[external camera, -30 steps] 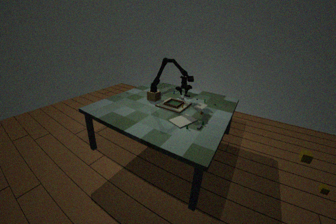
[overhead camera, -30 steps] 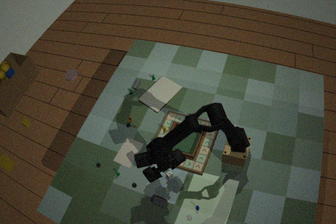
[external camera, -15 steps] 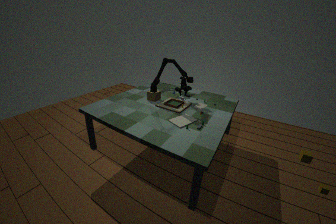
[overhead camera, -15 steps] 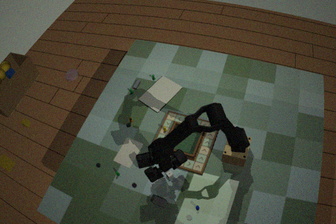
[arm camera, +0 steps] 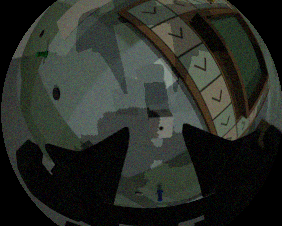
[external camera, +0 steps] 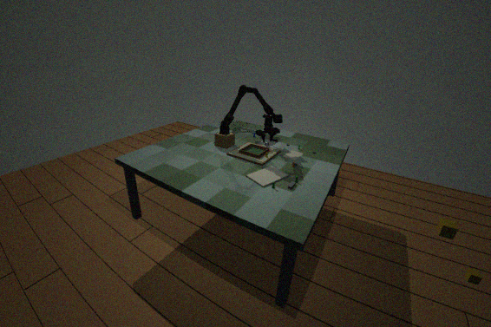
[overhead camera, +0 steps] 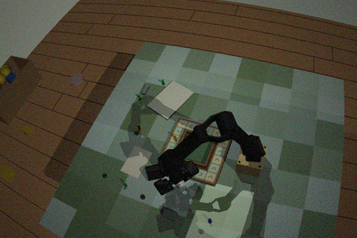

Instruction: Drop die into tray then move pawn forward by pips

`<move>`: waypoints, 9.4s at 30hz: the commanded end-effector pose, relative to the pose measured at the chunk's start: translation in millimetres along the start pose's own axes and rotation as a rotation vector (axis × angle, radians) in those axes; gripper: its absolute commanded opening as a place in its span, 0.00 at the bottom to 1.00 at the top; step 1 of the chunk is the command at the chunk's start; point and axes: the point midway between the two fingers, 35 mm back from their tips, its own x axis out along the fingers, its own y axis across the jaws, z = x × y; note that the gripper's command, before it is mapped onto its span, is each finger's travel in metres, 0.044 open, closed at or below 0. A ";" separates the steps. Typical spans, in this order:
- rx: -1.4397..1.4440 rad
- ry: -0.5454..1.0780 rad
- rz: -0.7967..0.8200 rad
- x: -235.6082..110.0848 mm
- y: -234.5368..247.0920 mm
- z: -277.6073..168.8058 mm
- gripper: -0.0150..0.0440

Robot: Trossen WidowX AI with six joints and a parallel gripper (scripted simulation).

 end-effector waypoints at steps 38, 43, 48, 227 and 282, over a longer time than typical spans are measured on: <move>0.024 -0.017 0.001 -38.7 4.6 5.5 0.25; 0.011 -0.005 -0.012 -81.4 1.7 1.0 0.25; 0.004 0.001 -0.019 -103.1 -2.0 -2.2 0.25; -0.617 -0.357 0.083 -104.1 -168.1 104.4 1.00; 0.015 -0.018 -0.029 -28.2 -120.9 220.8 0.59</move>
